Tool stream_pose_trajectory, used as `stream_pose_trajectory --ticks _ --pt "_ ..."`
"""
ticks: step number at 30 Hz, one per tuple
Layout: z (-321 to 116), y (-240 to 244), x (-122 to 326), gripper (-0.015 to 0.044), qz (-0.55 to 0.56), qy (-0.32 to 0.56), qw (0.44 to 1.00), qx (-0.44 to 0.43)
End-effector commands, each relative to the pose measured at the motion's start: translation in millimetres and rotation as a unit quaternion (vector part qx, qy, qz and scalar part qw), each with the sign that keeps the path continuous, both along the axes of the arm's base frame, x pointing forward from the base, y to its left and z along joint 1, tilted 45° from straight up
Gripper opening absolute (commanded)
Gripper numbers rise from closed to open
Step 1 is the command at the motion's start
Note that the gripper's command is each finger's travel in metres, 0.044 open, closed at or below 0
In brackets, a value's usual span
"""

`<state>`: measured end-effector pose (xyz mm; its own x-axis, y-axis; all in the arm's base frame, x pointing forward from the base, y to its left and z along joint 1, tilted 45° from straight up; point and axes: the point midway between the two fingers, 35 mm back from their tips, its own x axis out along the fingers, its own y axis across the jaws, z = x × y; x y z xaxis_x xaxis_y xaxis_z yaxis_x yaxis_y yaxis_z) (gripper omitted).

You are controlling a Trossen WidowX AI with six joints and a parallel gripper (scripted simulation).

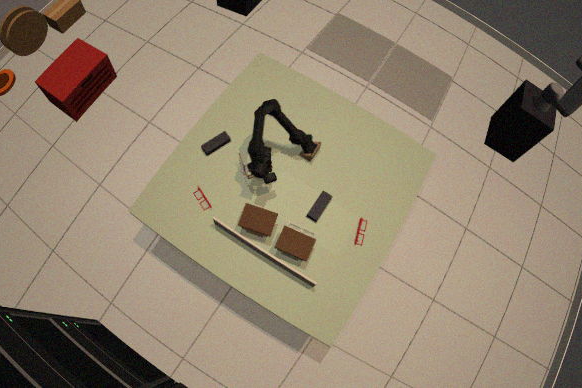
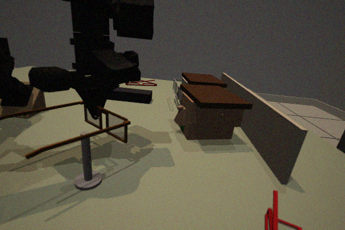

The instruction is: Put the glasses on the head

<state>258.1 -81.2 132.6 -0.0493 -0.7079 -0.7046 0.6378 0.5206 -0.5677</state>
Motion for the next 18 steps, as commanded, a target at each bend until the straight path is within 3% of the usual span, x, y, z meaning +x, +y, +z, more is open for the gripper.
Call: stream_pose_trajectory --ticks 1,18 --pt "-2.6 1.5 -3.4 0.0 -0.002 0.0 1.0 0.003" --pt "-1.6 0.4 -1.8 0.0 -0.002 0.0 1.0 0.003"
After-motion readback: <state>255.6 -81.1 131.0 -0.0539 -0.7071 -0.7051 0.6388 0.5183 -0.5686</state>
